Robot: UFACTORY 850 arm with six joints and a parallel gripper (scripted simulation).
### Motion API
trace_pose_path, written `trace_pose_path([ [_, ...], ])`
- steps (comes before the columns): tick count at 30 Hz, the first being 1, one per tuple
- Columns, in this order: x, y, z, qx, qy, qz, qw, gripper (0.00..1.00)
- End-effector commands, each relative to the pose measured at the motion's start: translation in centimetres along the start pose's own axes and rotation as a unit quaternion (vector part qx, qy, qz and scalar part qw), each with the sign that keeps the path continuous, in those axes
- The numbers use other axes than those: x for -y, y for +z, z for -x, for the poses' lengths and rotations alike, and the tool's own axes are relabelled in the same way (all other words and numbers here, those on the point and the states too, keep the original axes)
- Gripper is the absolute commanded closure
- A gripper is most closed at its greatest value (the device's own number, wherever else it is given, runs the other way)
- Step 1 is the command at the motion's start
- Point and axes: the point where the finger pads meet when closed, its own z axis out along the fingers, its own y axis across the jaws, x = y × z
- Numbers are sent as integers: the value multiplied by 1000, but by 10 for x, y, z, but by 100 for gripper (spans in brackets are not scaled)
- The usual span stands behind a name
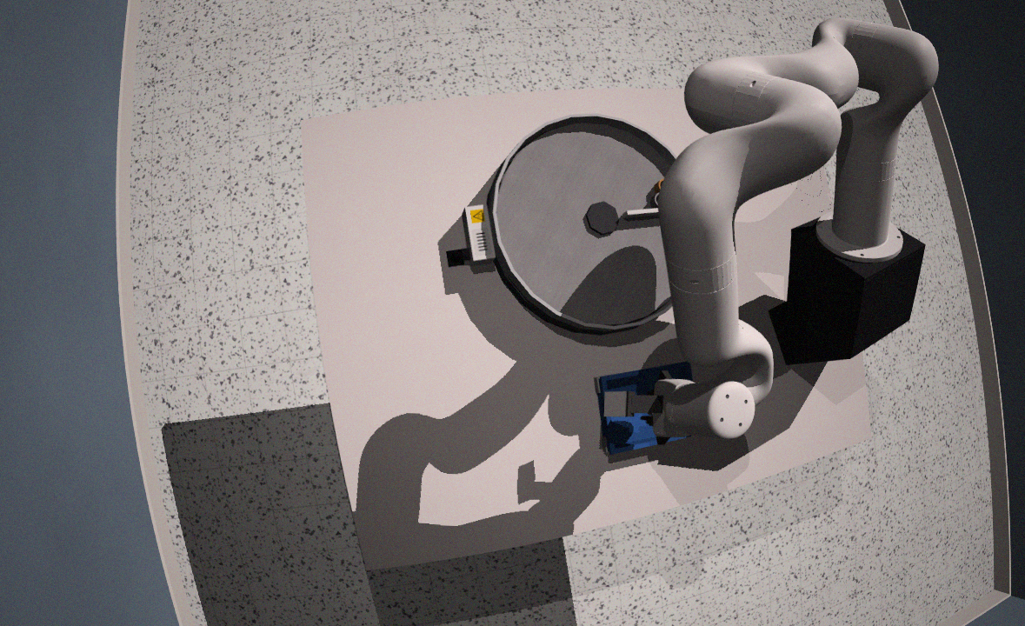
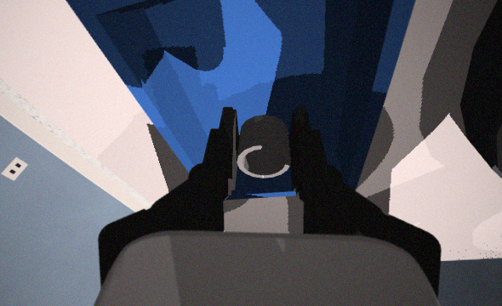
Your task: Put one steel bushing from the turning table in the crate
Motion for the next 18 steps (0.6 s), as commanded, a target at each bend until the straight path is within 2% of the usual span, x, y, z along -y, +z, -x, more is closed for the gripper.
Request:
trace_pose_path([
  [1, 0, 2, -1, 0, 0, 0, 1000, 100],
  [18, 0, 25, -1, 0, 0, 0, 1000, 100],
])
